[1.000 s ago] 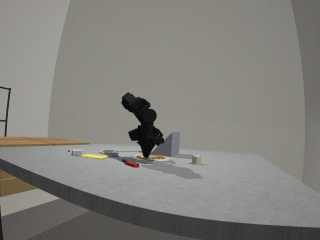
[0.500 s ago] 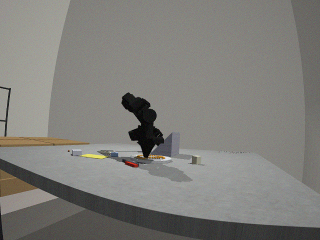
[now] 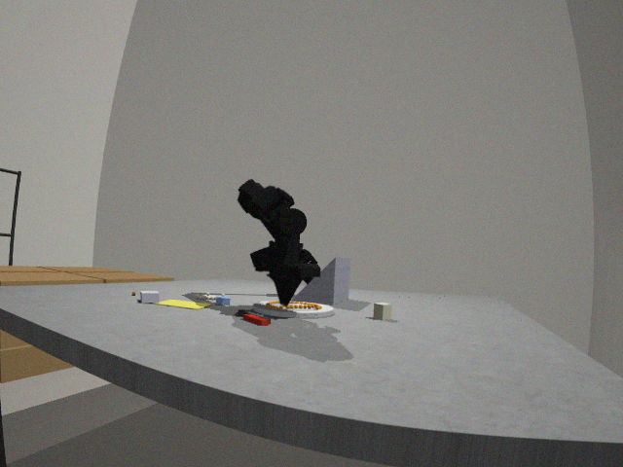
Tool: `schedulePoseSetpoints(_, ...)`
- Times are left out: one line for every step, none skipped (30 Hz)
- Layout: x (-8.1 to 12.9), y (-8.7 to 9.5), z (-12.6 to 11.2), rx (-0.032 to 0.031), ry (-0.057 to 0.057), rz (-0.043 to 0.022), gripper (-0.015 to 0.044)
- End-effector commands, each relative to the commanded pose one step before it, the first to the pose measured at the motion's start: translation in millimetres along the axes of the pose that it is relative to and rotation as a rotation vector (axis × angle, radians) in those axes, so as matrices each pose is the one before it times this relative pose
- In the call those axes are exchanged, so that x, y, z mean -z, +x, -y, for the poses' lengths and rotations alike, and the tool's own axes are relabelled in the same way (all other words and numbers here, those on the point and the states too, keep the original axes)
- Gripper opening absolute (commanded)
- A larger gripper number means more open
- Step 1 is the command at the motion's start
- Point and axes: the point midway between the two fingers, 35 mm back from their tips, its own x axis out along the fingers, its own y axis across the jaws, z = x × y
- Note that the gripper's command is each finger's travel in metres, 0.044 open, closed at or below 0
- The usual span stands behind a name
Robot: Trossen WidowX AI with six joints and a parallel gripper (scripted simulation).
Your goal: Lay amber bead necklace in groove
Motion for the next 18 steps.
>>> schedulePoseSetpoints(-1.36, -0.18, -3.02, 0.00201, 0.0028, -0.00053, 0.0)
schedulePoseSetpoints(0.0, 0.23, 0.0, 0.00001, 0.0, 0.00001, 0.0)
schedulePoseSetpoints(-0.01, 0.68, 0.0, 0.00002, 0.0, 0.00002, 0.0)
schedulePoseSetpoints(-0.01, 1.14, 0.0, 0.00003, 0.0, 0.00003, 0.0)
schedulePoseSetpoints(-0.01, 1.49, 0.01, 0.00005, 0.0, 0.00005, 0.0)
schedulePoseSetpoints(-0.01, 1.51, 0.01, 0.00006, 0.0, 0.00005, 0.0)
schedulePoseSetpoints(0.0, 1.49, 0.02, 0.00006, 0.0, 0.00005, 0.0)
schedulePoseSetpoints(0.0, 1.13, 0.02, 0.00005, 0.0, 0.00004, 0.0)
schedulePoseSetpoints(0.0, 0.68, 0.01, 0.00003, 0.0, 0.00002, 0.0)
schedulePoseSetpoints(0.0, 0.23, 0.0, 0.00001, 0.0, 0.00001, 0.0)
schedulePoseSetpoints(0.0, 0.0, 0.0, 0.0, 0.0, 0.0, 0.0)
schedulePoseSetpoints(0.0, 0.0, 0.0, 0.0, 0.0, 0.0, 0.0)
schedulePoseSetpoints(0.38, -3.57, -0.91, -0.00451, 0.0034, -0.001, 0.0026)
schedulePoseSetpoints(0.0, 0.0, 0.0, 0.0, 0.0, 0.0, 0.0053)
schedulePoseSetpoints(0.0, 0.0, 0.0, 0.0, 0.0, 0.0, 0.0079)
schedulePoseSetpoints(0.0, 0.0, 0.0, 0.0, 0.0, 0.0, 0.0105)
schedulePoseSetpoints(0.0, 0.0, 0.0, 0.0, 0.0, 0.0, 0.0131)
schedulePoseSetpoints(0.0, 0.0, 0.0, 0.0, 0.0, 0.0, 0.0157)
